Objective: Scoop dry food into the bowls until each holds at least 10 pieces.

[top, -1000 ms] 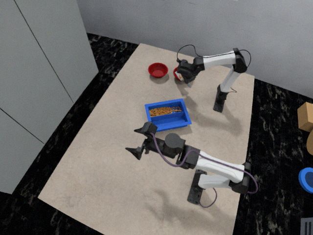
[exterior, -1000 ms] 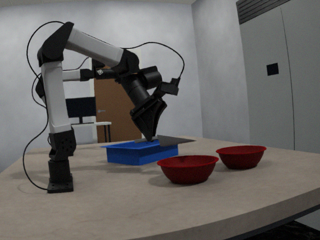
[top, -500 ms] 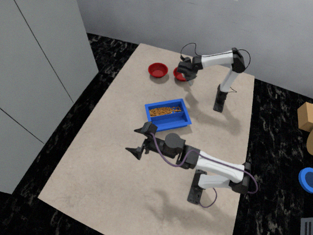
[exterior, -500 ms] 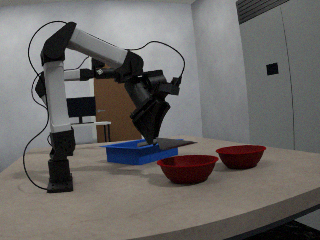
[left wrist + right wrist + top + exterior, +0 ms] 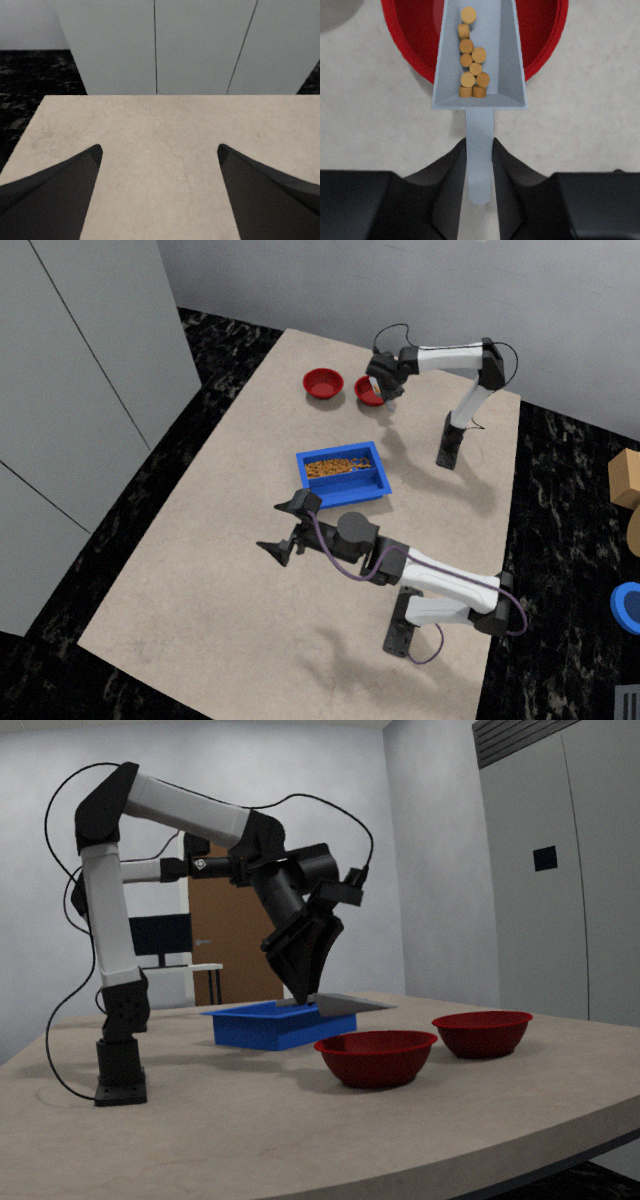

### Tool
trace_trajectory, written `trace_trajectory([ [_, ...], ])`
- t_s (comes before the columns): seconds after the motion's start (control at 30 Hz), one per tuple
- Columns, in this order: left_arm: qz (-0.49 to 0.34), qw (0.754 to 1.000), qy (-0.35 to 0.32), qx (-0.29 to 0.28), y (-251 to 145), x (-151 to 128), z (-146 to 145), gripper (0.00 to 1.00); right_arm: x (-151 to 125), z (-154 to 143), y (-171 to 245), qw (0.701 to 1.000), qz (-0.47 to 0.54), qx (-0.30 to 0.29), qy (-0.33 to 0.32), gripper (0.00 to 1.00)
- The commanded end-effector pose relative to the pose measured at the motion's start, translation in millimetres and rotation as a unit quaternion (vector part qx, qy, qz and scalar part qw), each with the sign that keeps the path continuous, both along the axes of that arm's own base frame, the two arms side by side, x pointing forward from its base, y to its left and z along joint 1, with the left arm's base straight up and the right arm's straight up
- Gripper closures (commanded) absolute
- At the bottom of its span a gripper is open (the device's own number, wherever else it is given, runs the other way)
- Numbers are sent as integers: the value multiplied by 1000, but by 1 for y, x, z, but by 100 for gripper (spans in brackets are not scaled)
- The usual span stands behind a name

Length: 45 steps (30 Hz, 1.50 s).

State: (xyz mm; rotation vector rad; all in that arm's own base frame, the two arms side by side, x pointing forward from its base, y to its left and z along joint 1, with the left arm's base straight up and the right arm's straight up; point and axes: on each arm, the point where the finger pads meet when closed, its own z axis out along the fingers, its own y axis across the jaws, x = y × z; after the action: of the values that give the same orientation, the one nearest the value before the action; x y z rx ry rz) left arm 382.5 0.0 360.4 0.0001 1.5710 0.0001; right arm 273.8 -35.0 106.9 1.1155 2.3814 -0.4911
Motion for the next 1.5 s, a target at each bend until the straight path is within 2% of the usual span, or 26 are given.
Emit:
trace_trajectory([
  [0.0, 0, 1000, -26, -1, 0, -2, 19, 0, 13, 16, 6, 999, 13, 26, -34, 100],
  [0.43, 0, 1000, -26, -1, 0, -2, 19, 0, 13, 24, 3, 996, 15, 82, -43, 100],
  [0.77, 0, 1000, -26, -1, 0, -2, 19, 0, 15, 25, 8, 995, 23, 82, -43, 100],
  [0.83, 0, 1000, -26, -1, 0, -2, 19, 0, 11, 17, 4, 996, 0, 90, -22, 100],
  [1.47, 0, 1000, -26, -1, 0, -2, 19, 0, 30, 34, 6, 978, -105, 168, -57, 100],
])
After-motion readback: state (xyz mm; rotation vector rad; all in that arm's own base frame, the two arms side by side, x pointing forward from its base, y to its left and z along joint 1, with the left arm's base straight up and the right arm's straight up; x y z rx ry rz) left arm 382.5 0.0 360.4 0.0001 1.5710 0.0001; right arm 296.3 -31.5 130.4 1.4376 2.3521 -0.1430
